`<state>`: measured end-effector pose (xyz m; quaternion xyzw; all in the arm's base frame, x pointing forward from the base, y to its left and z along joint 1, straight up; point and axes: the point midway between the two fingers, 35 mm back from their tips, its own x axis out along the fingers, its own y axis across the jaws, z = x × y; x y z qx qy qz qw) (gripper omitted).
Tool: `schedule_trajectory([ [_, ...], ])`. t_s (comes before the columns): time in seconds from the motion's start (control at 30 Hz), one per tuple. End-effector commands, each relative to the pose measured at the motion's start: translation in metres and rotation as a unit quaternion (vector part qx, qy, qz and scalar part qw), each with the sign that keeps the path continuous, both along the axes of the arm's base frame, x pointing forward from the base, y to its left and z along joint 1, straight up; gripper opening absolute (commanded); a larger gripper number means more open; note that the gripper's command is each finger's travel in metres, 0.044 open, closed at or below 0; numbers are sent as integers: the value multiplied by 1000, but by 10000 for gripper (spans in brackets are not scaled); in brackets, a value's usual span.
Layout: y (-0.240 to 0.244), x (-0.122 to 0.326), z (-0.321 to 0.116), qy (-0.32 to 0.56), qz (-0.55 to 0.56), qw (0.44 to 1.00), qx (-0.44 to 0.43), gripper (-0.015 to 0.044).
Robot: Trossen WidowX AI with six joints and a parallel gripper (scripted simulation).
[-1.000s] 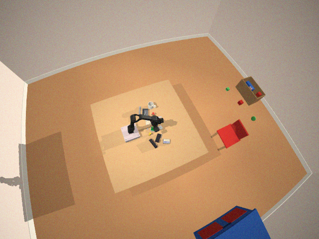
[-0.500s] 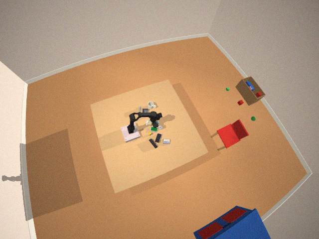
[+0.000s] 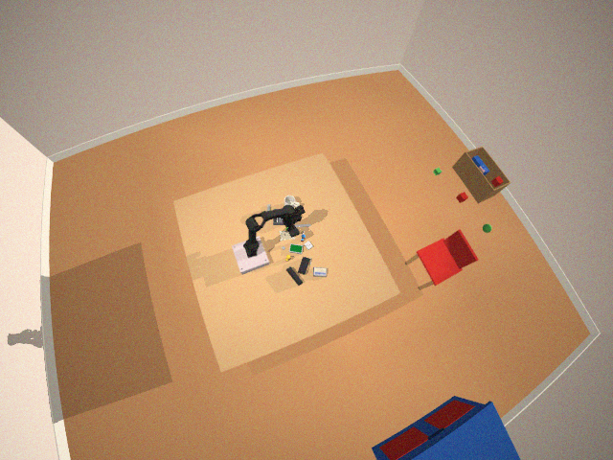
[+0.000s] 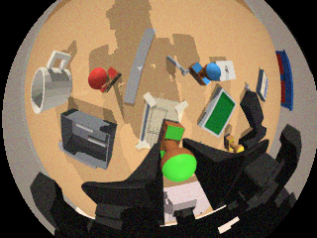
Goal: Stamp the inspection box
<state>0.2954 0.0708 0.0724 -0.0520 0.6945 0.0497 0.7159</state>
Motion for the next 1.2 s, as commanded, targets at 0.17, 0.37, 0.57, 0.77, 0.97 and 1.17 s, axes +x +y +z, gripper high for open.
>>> schedule_trajectory([
  [0.17,4,-3,-4,2,-3,1000,-1,0],
  [0.37,5,-2,-8,2,-3,1000,-1,0],
  [0.57,5,-2,-12,2,-3,1000,-1,0],
  [0.77,5,-1,-16,1,-3,1000,-1,0],
  [0.97,5,-1,-20,1,-3,1000,-1,0],
  [1.17,5,-1,-24,1,-2,1000,-1,0],
])
